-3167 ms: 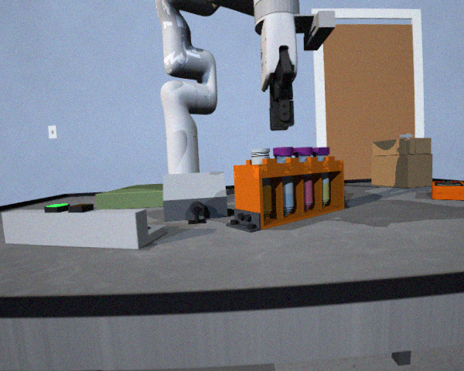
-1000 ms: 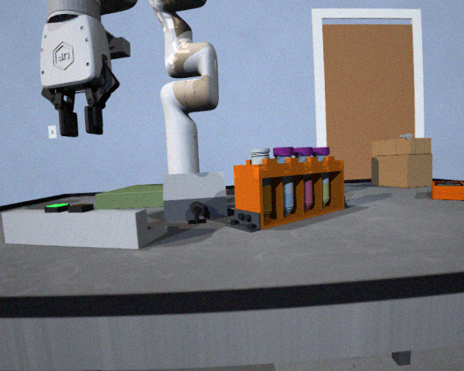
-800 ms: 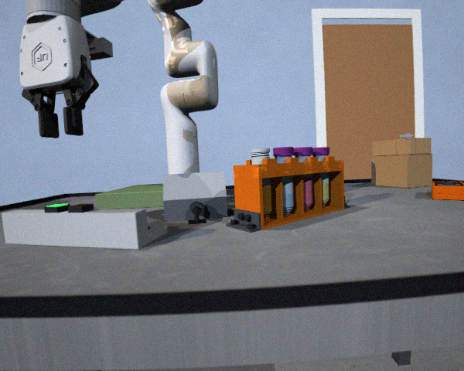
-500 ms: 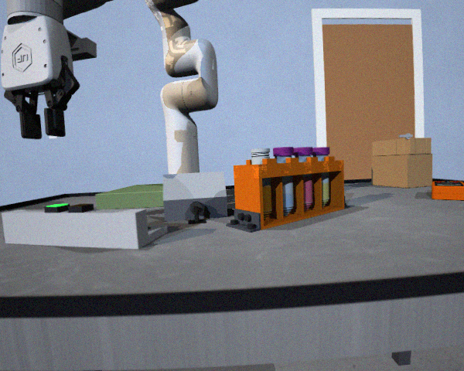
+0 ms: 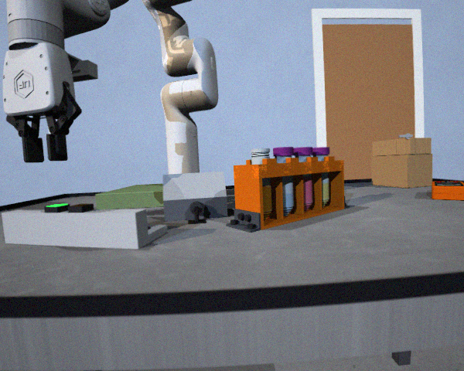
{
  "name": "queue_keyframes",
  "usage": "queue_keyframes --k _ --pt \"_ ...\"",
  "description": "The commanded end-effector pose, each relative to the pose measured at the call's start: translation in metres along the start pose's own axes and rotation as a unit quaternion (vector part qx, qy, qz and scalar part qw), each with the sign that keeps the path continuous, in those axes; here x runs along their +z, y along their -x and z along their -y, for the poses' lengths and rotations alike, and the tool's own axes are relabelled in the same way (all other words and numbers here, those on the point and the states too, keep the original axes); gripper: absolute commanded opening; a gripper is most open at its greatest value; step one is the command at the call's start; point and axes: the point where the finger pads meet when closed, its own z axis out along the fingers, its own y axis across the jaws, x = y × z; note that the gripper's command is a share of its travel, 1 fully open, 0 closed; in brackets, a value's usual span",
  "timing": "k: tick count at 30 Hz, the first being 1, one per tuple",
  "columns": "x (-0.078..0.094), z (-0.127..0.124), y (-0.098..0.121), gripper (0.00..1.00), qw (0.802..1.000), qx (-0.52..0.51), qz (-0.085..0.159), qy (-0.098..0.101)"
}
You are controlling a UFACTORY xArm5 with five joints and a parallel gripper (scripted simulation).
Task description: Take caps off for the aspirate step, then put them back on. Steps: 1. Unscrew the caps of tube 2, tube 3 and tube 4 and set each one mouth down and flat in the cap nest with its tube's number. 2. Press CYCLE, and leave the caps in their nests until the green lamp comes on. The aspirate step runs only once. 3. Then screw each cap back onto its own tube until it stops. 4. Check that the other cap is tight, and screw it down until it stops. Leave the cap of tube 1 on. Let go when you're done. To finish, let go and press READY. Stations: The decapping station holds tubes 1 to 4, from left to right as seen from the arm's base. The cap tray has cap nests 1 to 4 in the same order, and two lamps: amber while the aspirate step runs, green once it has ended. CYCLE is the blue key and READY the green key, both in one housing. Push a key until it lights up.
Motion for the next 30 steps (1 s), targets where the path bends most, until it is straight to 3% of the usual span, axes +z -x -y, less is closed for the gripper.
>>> queue_keyframes --k 1,4,16,30 --pt "0.026 0.000 0.003 0.46 1.000 0.000 0.003 0.000" --pt "0.031 0.000 0.003 0.46 1.000 0.000 0.003 0.000" --pt "0.091 0.000 0.004 0.46 1.000 0.000 0.003 0.000" --pt "0.093 0.000 0.004 0.46 1.000 0.000 0.003 0.000"
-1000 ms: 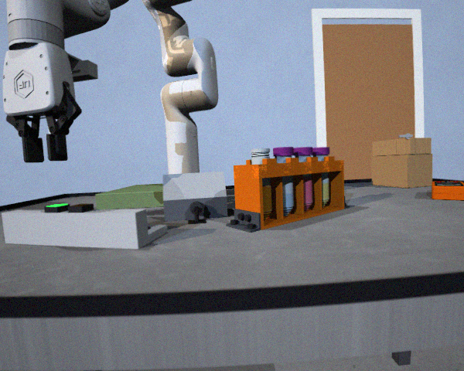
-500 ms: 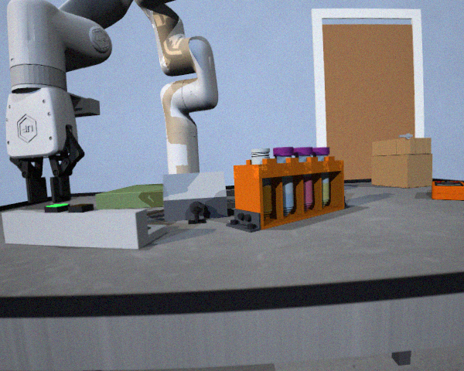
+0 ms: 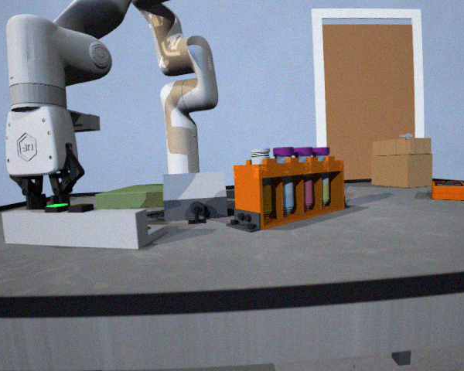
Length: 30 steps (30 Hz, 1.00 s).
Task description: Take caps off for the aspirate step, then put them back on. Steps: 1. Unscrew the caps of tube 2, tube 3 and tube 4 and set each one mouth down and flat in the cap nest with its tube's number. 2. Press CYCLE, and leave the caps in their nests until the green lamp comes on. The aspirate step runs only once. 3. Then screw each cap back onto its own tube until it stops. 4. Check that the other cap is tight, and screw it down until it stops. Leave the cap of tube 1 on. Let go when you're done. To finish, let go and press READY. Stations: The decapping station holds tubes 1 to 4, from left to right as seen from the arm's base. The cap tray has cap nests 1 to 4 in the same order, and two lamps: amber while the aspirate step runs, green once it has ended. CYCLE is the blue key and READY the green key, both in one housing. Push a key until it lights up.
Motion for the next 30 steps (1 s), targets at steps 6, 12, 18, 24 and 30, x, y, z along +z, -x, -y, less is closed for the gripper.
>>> queue_keyframes --k 6,12,18,24,30 --pt "0.0039 0.0001 0.0004 0.46 1.000 0.000 0.001 0.000" --pt "0.0059 0.0001 0.0002 0.46 1.000 0.000 0.001 0.000" --pt "0.0089 0.0000 0.0001 0.46 1.000 0.000 0.001 0.000" --pt "0.0090 0.0000 0.0001 0.46 1.000 0.000 0.001 0.000" --pt "0.0090 0.0000 0.0001 0.00 1.000 0.000 0.001 0.000"
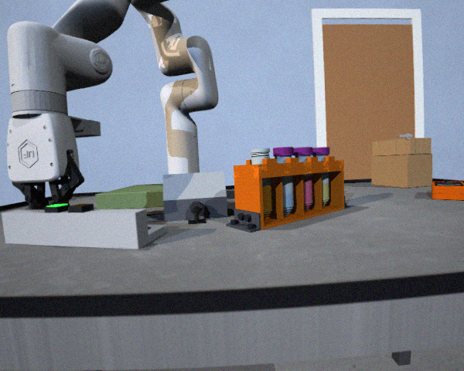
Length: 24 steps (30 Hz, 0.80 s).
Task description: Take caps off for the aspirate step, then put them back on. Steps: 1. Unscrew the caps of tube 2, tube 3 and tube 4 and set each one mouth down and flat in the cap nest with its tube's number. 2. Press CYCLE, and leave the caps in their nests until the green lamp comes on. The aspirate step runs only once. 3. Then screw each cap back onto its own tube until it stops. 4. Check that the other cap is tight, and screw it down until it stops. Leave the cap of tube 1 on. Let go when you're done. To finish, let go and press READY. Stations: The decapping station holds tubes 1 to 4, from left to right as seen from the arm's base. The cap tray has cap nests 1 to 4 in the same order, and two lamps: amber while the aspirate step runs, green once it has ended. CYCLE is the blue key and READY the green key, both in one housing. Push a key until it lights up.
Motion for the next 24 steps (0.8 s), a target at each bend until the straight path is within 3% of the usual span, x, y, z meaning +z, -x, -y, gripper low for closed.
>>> queue_keyframes --k 1,12,24 --pt "-0.001 0.000 0.001 0.00 1.000 0.000 0.001 0.000" --pt "-0.006 0.000 0.001 0.00 1.000 0.000 0.001 0.000" --pt "-0.066 0.000 0.001 0.00 1.000 0.000 0.001 0.000"
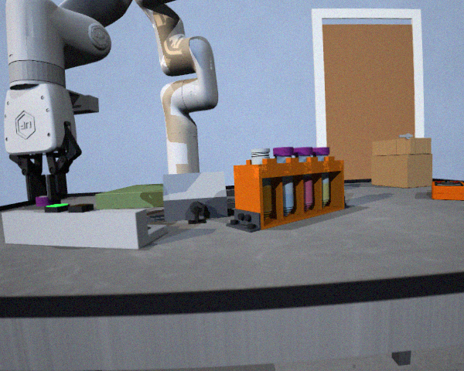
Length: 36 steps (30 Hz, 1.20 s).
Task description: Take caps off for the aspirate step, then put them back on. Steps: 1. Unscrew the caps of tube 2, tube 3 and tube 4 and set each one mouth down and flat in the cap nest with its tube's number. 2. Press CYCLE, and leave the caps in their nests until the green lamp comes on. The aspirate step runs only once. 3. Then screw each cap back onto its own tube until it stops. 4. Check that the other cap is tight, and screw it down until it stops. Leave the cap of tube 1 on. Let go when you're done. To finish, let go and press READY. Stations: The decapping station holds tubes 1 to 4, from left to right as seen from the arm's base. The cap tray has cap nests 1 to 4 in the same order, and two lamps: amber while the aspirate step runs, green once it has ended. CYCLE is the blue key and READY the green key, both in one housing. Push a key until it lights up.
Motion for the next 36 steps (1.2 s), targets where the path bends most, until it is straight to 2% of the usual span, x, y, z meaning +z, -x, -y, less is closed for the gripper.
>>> queue_keyframes --k 1,3,5,17,22,25,36 --pt "-0.029 0.000 0.000 0.00 1.000 0.000 0.001 0.000" --pt "-0.039 0.000 0.000 0.00 1.000 0.000 0.001 0.000" --pt "-0.039 0.000 0.000 0.00 1.000 0.000 0.001 0.000" --pt "-0.098 0.000 0.000 0.00 1.000 0.000 0.001 0.000" --pt "-0.098 0.000 0.000 0.00 1.000 0.000 0.001 0.000" --pt "-0.099 -0.024 -0.006 0.00 0.993 0.120 0.001 0.000" --pt "-0.099 -0.088 -0.023 0.00 0.993 0.120 0.001 0.001"
